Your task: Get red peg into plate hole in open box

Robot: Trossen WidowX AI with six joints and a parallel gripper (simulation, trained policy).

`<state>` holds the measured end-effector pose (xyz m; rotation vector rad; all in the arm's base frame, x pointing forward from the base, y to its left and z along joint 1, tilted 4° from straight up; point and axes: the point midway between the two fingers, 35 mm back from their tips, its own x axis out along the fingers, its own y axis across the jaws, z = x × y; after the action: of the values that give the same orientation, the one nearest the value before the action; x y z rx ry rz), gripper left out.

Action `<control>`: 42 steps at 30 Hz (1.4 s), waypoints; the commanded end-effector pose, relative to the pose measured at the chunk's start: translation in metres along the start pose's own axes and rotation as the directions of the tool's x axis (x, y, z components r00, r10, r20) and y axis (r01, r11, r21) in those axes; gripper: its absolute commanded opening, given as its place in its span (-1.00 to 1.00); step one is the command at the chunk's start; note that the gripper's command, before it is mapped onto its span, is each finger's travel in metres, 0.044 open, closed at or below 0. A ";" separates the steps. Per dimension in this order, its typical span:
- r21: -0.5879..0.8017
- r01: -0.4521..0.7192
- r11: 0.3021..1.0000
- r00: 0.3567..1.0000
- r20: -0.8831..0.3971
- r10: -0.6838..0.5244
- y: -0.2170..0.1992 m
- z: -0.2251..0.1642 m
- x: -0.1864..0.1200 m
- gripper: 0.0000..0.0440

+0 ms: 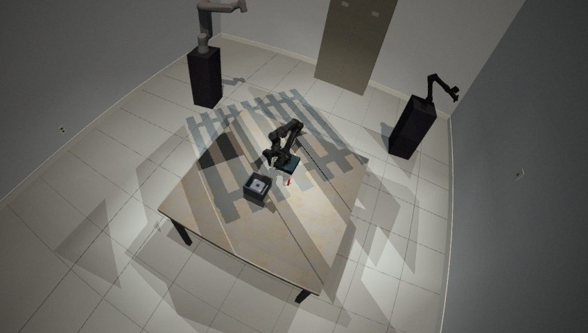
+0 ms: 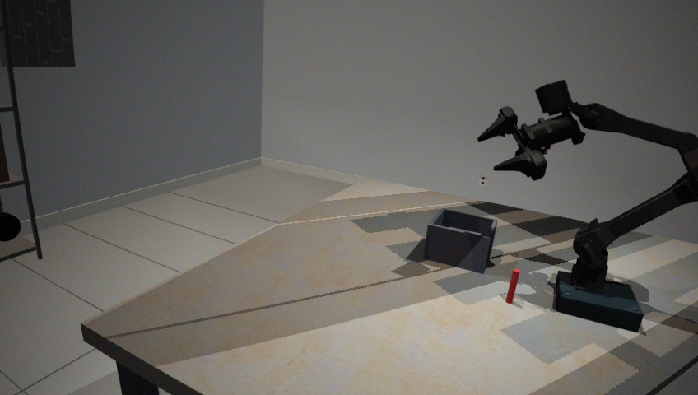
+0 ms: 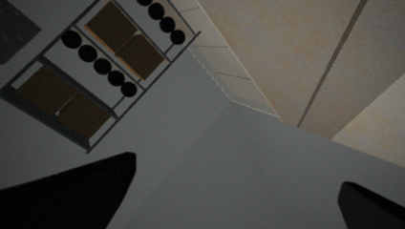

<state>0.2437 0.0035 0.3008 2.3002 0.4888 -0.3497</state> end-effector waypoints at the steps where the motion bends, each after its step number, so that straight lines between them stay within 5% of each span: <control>1: -0.042 0.083 0.996 0.995 0.056 -0.080 -0.016 0.007 0.010 1.00; 11: -0.154 0.379 0.913 0.911 0.238 -0.338 -0.075 0.029 0.029 1.00; 22: -0.246 0.661 0.709 0.728 0.438 -0.527 -0.133 0.054 0.033 1.00; 32: -0.333 0.814 0.477 0.575 0.581 -0.576 -0.174 0.077 0.039 1.00; 42: -0.406 0.849 0.339 0.529 0.643 -0.554 -0.210 0.104 0.059 1.00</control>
<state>0.1918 0.0784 0.0874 1.1062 1.2115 -0.8970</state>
